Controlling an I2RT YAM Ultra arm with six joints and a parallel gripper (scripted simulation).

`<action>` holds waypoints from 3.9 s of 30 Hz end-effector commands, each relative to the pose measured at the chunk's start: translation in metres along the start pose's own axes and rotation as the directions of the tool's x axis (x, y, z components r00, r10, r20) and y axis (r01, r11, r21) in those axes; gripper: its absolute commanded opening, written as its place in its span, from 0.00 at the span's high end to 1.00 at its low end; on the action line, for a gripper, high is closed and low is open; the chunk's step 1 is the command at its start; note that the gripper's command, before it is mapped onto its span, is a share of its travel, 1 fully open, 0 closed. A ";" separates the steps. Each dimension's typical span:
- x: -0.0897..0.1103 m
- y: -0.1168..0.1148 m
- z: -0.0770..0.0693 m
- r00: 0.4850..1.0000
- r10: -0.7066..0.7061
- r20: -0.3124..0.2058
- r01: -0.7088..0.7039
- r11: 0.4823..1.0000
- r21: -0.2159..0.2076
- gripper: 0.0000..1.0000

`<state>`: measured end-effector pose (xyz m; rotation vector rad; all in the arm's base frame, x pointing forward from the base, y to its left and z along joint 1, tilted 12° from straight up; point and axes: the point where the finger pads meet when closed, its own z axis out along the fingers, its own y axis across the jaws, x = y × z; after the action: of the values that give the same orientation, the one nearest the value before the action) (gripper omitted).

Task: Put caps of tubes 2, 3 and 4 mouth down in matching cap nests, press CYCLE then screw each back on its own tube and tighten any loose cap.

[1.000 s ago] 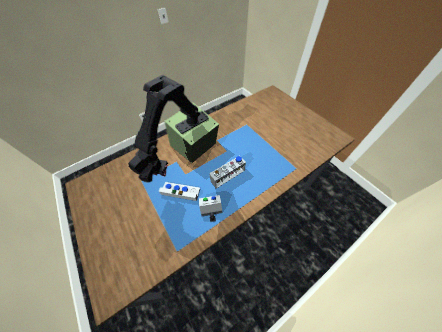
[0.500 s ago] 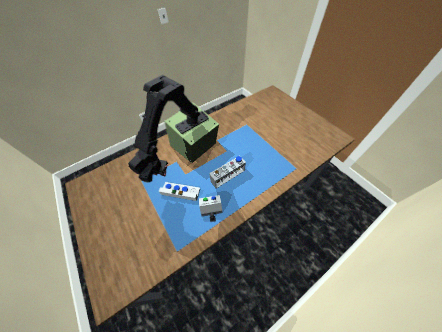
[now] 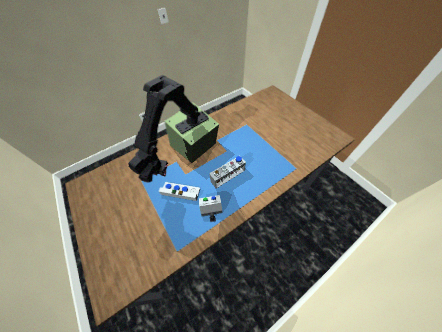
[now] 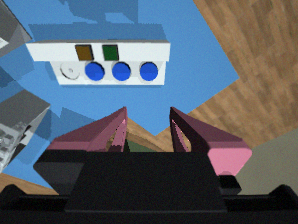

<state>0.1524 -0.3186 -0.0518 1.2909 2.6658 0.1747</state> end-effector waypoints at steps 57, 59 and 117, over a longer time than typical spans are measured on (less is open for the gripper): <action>-0.050 0.292 0.049 0.882 -0.471 0.018 0.471 0.882 0.004 1.00; -0.050 0.292 0.049 0.882 -0.471 0.018 0.471 0.882 0.004 1.00; -0.049 0.295 0.064 0.882 -0.471 0.018 0.471 0.882 0.004 1.00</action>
<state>0.4132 -0.1688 -0.0637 0.6062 2.8917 0.1053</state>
